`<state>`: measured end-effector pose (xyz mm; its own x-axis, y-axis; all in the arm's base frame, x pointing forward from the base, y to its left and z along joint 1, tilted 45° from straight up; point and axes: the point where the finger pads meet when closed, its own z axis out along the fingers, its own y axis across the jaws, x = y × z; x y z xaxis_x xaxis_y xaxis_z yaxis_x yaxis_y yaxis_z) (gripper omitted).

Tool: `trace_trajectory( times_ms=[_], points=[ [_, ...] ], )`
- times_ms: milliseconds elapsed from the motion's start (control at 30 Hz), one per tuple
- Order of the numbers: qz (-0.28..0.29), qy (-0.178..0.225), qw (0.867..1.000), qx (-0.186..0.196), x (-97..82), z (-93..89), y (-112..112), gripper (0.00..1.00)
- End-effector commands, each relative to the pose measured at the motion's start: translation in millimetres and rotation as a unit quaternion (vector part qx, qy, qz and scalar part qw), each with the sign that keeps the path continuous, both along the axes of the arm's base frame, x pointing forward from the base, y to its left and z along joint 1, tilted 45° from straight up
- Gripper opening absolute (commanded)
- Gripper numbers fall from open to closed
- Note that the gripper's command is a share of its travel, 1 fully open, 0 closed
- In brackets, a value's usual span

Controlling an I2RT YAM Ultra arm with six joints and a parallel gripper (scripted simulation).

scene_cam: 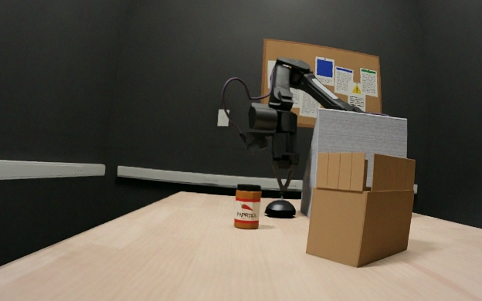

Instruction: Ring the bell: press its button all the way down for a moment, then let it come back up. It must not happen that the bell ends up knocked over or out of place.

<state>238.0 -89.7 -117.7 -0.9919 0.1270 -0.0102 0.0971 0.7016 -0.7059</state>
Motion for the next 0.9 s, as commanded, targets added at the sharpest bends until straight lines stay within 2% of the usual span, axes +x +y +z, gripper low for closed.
trace_trajectory(
  times_ms=[0,867],
  points=[
    [0.017,0.007,1.0,-0.007,-2.8,-5.6,-0.3,0.0],
    [0.018,0.001,1.0,-0.006,0.7,-5.6,-0.6,0.0]
  ],
)
